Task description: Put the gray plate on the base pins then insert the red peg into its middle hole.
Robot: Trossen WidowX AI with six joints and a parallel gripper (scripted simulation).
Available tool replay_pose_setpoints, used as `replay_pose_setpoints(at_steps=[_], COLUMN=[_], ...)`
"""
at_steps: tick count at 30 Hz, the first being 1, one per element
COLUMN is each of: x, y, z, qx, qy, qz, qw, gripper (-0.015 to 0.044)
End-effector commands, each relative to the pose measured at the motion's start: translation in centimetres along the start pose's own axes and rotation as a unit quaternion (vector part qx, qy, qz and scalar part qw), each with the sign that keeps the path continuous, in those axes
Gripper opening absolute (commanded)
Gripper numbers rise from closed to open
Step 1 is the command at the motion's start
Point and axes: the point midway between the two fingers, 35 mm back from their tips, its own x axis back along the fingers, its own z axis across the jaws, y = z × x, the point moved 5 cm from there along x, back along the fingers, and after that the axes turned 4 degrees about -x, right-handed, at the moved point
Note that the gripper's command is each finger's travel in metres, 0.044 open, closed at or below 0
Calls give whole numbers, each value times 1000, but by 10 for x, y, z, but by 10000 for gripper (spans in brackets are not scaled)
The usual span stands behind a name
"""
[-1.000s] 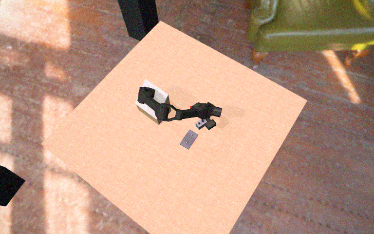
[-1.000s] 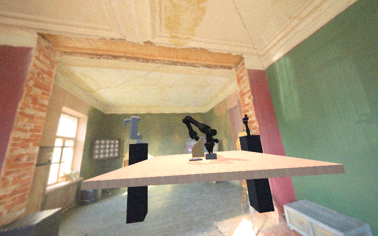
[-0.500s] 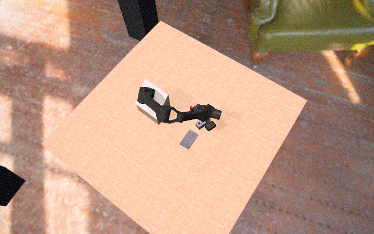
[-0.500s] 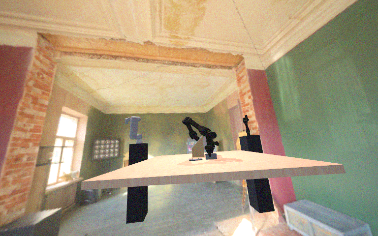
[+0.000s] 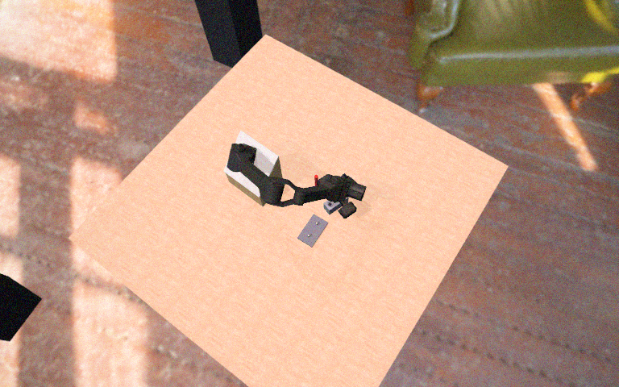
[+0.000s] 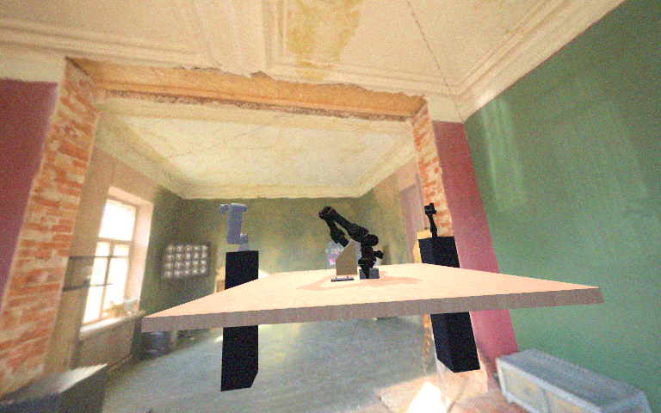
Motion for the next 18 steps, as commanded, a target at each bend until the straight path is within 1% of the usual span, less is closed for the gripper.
replay_pose_setpoints(at_steps=[1,6,15,18], x=[0,0,0,2], y=[0,0,0,0], z=[0,0,0,-1], qx=[3,3,3,1], qy=[-2,-2,-2,-4], qz=[1,1,1,0], qw=[1000,1000,1000,1000], gripper=[282,151,91,12])
